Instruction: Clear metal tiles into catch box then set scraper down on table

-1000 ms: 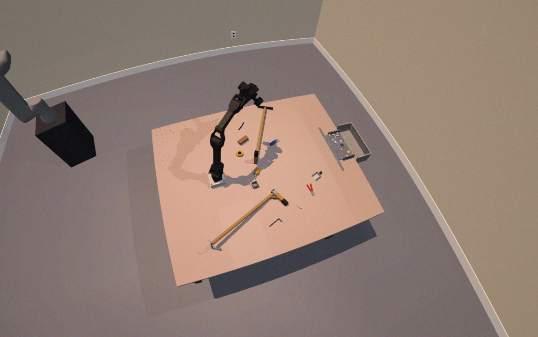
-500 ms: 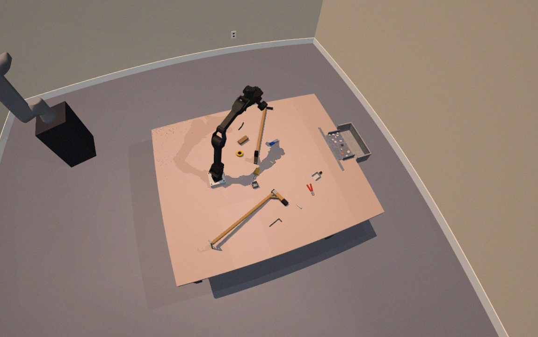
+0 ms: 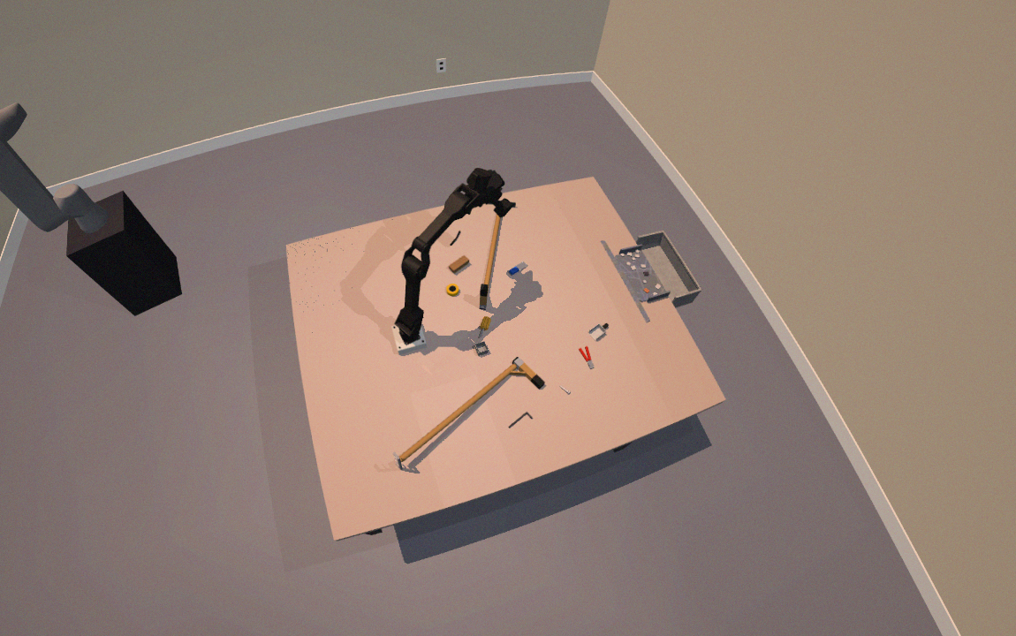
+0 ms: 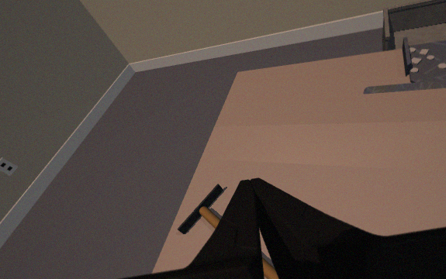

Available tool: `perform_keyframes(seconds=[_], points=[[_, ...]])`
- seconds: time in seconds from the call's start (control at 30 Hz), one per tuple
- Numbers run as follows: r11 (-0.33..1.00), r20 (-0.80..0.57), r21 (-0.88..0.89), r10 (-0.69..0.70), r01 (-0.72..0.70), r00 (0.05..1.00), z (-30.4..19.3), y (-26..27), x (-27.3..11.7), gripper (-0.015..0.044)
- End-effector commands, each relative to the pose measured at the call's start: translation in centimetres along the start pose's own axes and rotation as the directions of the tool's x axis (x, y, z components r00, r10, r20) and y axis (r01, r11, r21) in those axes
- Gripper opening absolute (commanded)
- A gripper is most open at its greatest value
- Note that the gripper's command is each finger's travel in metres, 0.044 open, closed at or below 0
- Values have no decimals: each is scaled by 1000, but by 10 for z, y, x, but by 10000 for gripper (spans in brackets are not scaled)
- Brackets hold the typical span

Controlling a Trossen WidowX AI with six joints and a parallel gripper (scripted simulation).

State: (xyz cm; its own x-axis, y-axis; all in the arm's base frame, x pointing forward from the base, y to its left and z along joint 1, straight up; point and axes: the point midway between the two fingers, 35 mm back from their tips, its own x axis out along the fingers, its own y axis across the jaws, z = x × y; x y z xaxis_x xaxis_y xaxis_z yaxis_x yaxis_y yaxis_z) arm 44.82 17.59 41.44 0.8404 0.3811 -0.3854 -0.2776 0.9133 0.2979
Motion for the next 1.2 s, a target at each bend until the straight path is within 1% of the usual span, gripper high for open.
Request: perform_keyframes(seconds=[0.0,1.17], points=[[999,-19,-12,-30,30,999,-4,-12,3,0],[972,-176,-89,-231,218,957,-30,-108,7,0]])
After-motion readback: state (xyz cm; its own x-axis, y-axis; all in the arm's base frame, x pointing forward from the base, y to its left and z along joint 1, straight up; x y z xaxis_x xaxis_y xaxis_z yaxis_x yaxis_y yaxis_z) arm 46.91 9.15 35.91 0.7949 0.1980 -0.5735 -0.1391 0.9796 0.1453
